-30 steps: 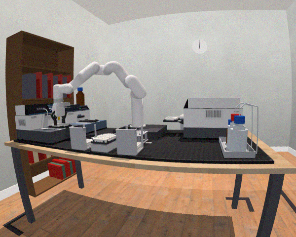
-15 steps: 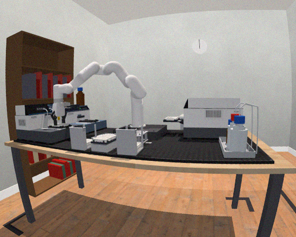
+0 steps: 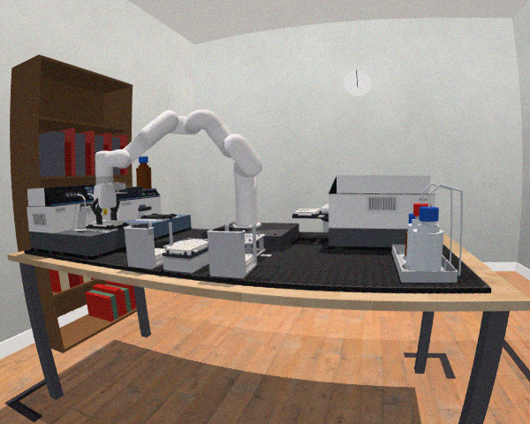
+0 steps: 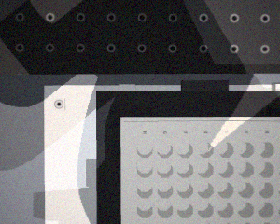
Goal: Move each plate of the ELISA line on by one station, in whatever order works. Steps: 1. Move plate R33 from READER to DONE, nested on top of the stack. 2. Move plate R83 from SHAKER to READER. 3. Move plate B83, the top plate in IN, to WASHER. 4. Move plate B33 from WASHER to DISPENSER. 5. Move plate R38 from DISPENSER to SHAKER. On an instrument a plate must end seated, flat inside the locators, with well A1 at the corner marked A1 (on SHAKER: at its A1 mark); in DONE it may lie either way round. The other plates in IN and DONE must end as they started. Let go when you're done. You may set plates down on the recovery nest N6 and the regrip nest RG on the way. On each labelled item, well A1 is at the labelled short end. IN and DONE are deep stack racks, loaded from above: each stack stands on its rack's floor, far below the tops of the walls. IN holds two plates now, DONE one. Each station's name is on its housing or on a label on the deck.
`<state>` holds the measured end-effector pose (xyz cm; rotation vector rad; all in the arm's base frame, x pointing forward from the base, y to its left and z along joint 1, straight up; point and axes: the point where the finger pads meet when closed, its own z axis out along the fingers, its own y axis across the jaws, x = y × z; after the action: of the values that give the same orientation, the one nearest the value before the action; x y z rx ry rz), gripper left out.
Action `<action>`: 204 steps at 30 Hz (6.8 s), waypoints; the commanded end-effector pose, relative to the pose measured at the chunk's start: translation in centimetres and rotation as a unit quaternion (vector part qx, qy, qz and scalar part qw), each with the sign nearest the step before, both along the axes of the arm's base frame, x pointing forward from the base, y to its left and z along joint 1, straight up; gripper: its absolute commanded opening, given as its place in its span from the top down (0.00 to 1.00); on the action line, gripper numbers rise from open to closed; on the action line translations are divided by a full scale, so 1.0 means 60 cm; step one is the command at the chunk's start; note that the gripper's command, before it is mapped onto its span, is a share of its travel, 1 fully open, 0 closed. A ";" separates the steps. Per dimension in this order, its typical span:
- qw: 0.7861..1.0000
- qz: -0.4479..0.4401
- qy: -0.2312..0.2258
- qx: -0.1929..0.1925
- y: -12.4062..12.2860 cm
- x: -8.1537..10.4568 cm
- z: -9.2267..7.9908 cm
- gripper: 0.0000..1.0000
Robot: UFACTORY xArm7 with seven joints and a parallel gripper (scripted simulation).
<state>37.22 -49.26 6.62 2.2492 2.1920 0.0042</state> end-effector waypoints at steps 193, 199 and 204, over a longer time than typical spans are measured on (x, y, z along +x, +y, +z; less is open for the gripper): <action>0.987 0.158 -0.001 -0.002 0.180 -0.003 0.177 1.00; 0.985 0.170 -0.001 -0.002 0.207 -0.004 0.177 1.00; 0.980 0.198 -0.001 -0.002 0.235 -0.005 0.177 1.00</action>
<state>36.87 -36.24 17.01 1.8195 2.5617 0.0035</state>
